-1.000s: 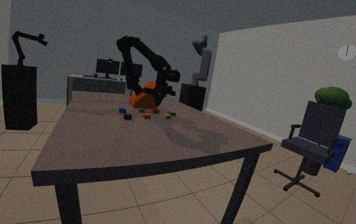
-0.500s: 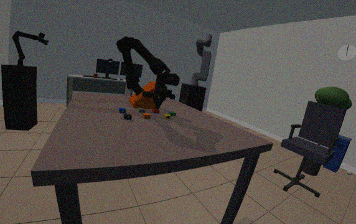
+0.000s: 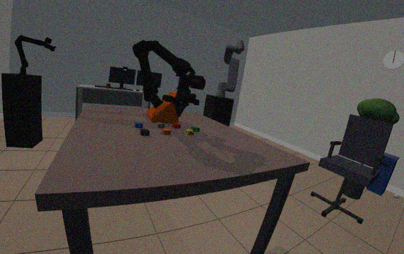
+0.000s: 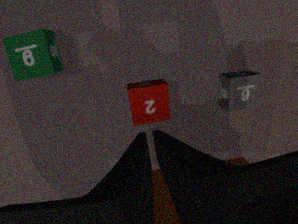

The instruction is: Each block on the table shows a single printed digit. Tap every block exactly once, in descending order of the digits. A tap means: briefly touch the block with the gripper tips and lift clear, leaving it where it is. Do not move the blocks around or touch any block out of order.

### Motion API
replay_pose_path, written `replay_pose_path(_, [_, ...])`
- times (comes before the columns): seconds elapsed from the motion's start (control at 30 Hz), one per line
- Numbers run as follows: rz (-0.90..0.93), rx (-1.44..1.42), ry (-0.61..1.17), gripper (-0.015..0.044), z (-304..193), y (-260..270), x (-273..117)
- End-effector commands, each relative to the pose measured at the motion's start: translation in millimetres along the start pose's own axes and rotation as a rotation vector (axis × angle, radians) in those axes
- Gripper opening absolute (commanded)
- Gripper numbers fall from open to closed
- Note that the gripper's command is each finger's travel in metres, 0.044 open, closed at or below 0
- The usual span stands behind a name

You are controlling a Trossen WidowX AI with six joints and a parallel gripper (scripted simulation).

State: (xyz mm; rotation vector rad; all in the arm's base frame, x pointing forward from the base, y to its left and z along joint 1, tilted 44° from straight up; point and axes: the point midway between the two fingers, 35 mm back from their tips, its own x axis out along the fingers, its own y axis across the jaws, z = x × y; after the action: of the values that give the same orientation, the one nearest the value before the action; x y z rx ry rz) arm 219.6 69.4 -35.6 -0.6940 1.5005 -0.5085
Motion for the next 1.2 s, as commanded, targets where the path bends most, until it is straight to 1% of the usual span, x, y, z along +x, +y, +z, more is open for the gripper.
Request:
replay_pose_path(0.0, [0.014,0.006,-0.017,0.002,1,2,-55])
replay_pose_path(0.07, [0.013,0.004,-0.015,0.002,0,1,-66])
replay_pose_path(0.23, [0.013,0.004,-0.015,0.002,2,0,-66])
replay_pose_path(0.33, [0.022,0.003,-0.019,0.002,36,-17,-71])
replay_pose_path(0.53, [0.012,0.008,-0.021,0.002,110,-83,-69])
replay_pose_path(0.6, [0.007,0.009,-0.02,0.002,119,-94,-67])
replay_pose_path(0.73, [0.007,0.009,-0.02,0.002,119,-95,-67])
replay_pose_path(0.8, [0.008,0.01,-0.02,0.002,121,-94,-56])
replay_pose_path(0.9, [0.006,0.013,-0.017,0.002,122,-94,-9])
replay_pose_path(0.97, [0.004,0.011,-0.02,0.002,121,-95,11])
replay_pose_path(1.17, [0.004,0.01,-0.02,0.002,121,-95,15])
